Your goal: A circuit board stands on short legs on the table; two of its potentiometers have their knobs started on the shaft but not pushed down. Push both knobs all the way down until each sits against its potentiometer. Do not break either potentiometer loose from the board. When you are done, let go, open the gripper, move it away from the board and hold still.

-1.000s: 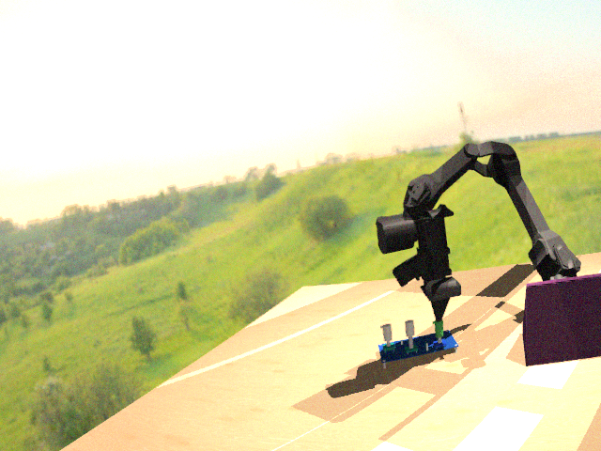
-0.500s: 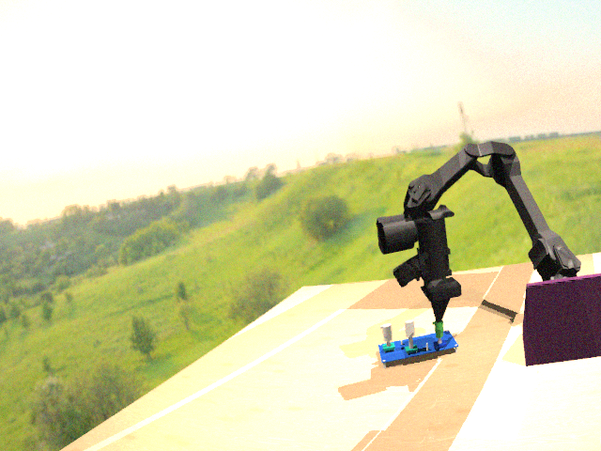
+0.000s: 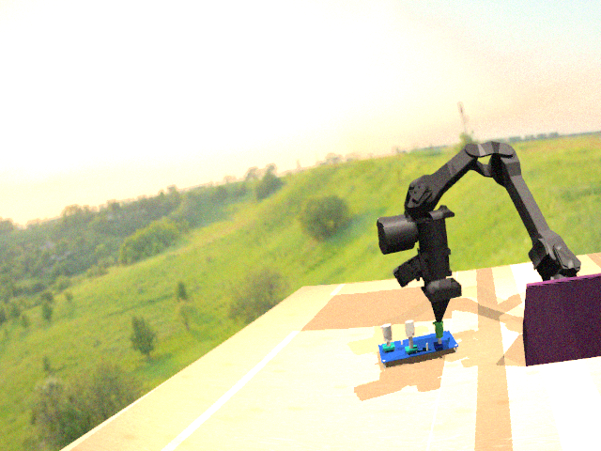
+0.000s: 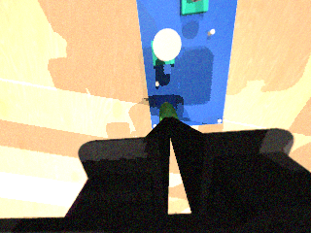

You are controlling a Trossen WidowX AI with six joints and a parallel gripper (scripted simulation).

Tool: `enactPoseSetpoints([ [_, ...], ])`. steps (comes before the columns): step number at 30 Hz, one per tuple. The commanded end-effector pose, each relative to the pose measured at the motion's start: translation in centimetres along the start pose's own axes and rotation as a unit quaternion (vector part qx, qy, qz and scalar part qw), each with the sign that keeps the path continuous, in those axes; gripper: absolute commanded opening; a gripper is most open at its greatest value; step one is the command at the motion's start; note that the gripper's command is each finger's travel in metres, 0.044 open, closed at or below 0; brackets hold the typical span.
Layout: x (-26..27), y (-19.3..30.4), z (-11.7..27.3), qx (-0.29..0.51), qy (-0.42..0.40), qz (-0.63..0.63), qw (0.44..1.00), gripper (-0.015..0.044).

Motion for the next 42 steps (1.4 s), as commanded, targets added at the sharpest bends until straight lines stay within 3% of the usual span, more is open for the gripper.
enactPoseSetpoints([
  [1, -0.17, -0.13, -0.8, 0.004, 0.0, -0.005, 1.0, 0.0],
  [42, -0.18, -0.13, -1.33, 0.004, 0.0, -0.006, 1.0, 0.0],
])
Point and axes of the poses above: the point midway between the two fingers, 35 mm back from their tips, its own z axis back along the fingers, its own x axis across the jaws, y = z × x, the point moved 3 cm from there along z, back along the fingers, and after that the axes turned 5 degrees about -z, right-handed, at the moved point
